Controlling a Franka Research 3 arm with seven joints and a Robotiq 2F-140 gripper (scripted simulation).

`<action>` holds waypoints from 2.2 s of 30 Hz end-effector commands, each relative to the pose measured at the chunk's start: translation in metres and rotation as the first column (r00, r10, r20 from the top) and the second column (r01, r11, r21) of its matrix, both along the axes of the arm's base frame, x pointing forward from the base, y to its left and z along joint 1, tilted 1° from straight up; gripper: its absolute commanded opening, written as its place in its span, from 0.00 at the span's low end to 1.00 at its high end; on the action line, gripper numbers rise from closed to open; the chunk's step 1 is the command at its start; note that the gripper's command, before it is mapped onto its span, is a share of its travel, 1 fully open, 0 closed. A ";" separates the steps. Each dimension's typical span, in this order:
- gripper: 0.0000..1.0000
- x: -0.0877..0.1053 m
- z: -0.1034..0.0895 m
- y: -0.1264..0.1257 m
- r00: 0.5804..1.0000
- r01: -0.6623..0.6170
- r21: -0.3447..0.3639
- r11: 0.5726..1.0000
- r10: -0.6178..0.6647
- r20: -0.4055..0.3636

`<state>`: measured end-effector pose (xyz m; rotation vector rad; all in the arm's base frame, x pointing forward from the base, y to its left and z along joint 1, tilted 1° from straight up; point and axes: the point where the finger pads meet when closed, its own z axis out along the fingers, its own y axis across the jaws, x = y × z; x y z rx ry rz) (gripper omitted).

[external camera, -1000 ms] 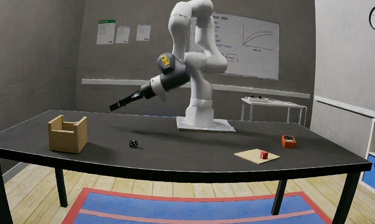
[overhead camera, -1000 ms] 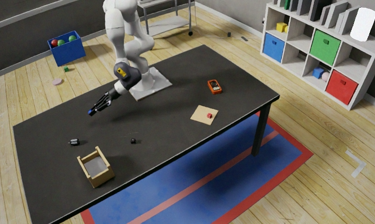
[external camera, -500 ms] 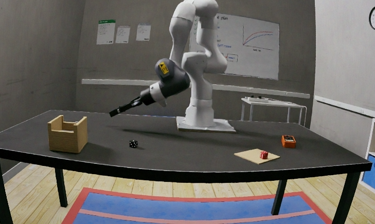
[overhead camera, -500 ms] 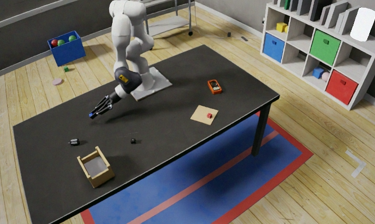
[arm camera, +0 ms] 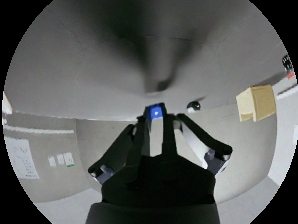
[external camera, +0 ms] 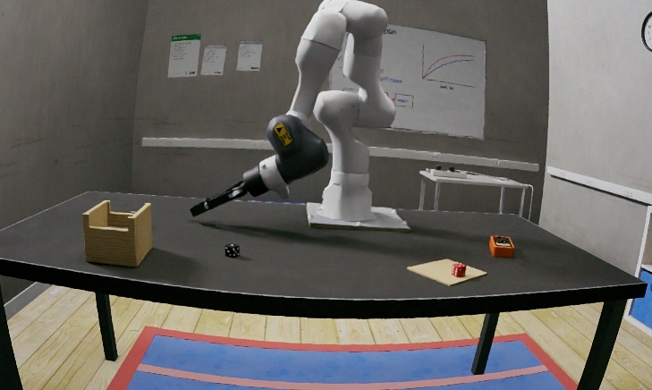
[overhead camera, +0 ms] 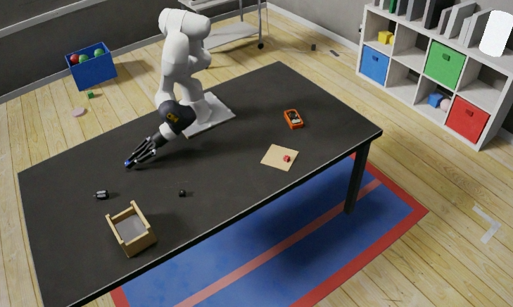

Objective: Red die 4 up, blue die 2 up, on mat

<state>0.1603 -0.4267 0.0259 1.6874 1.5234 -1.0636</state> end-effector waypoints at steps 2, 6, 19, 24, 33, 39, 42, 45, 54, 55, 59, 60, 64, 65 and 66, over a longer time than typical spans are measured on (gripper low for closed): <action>0.21 0.002 -0.004 0.001 0.997 0.032 -0.011 0.999 -0.031 0.073; 0.21 0.002 -0.004 0.001 0.997 0.032 -0.011 0.999 -0.031 0.073; 0.21 0.002 -0.004 0.001 0.997 0.032 -0.011 0.999 -0.031 0.073; 0.21 0.002 -0.004 0.001 0.997 0.032 -0.011 0.999 -0.031 0.073; 0.21 0.002 -0.004 0.001 0.997 0.032 -0.011 0.999 -0.031 0.073; 0.21 0.002 -0.004 0.001 0.997 0.032 -0.011 0.999 -0.031 0.073; 0.21 0.002 -0.004 0.001 0.997 0.032 -0.011 0.999 -0.031 0.073; 0.21 0.002 -0.005 0.001 0.997 0.032 -0.011 0.999 -0.031 0.073; 0.21 0.002 -0.010 0.001 0.997 0.032 -0.011 0.999 -0.031 0.073; 0.21 0.002 -0.011 0.001 0.997 0.032 -0.011 0.999 -0.031 0.073; 0.21 0.002 -0.013 0.001 0.997 0.032 -0.011 0.999 -0.031 0.073; 0.21 0.002 -0.014 0.001 0.997 0.032 -0.011 0.999 -0.031 0.073; 0.21 0.002 -0.015 0.001 0.997 0.032 -0.011 0.999 -0.031 0.073; 0.21 0.002 -0.016 0.001 0.997 0.032 -0.011 0.999 -0.031 0.073; 0.21 0.002 -0.016 0.001 0.997 0.032 -0.011 0.999 -0.031 0.073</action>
